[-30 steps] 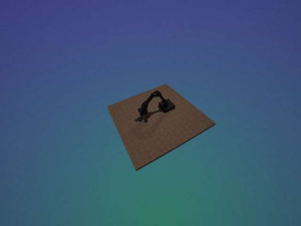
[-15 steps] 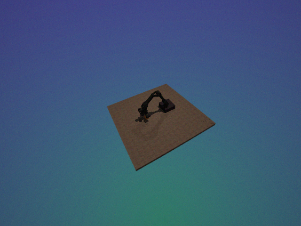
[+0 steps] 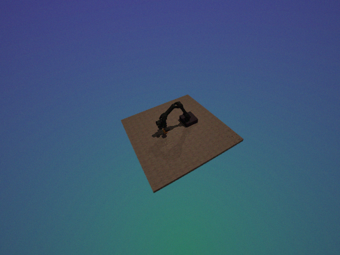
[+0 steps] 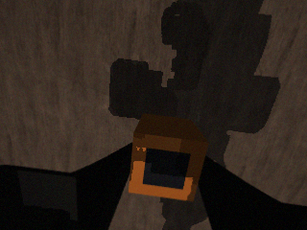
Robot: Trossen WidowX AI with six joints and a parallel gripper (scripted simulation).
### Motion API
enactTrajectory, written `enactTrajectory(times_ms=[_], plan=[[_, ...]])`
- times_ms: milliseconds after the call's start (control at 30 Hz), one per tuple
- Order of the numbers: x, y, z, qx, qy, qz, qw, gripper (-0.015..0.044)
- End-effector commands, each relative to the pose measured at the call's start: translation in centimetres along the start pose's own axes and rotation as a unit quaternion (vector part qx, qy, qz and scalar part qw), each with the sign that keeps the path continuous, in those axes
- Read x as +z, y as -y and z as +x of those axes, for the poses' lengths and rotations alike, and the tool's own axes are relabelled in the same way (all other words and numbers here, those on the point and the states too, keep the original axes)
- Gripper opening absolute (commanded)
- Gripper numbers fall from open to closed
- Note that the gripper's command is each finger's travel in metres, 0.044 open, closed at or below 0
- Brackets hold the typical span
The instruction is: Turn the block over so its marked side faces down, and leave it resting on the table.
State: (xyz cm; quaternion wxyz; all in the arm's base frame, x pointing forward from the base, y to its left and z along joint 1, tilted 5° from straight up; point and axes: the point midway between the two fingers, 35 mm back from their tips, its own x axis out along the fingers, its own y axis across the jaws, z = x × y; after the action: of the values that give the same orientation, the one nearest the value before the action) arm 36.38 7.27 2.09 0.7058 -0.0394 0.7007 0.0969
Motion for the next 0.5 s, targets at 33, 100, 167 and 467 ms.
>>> enactTrajectory(times_ms=[33,100,167,467], plan=[[0.20,0.00,-0.38,0.000,0.014,-0.002,1.000,0.0000],[0.27,0.01,-0.23,0.000,0.029,-0.001,1.000,0.0000],[0.32,0.02,-0.09,-0.001,0.044,-0.001,0.999,0.0000],[0.42,0.05,0.33,-0.001,0.113,-0.001,0.994,0.0000]])
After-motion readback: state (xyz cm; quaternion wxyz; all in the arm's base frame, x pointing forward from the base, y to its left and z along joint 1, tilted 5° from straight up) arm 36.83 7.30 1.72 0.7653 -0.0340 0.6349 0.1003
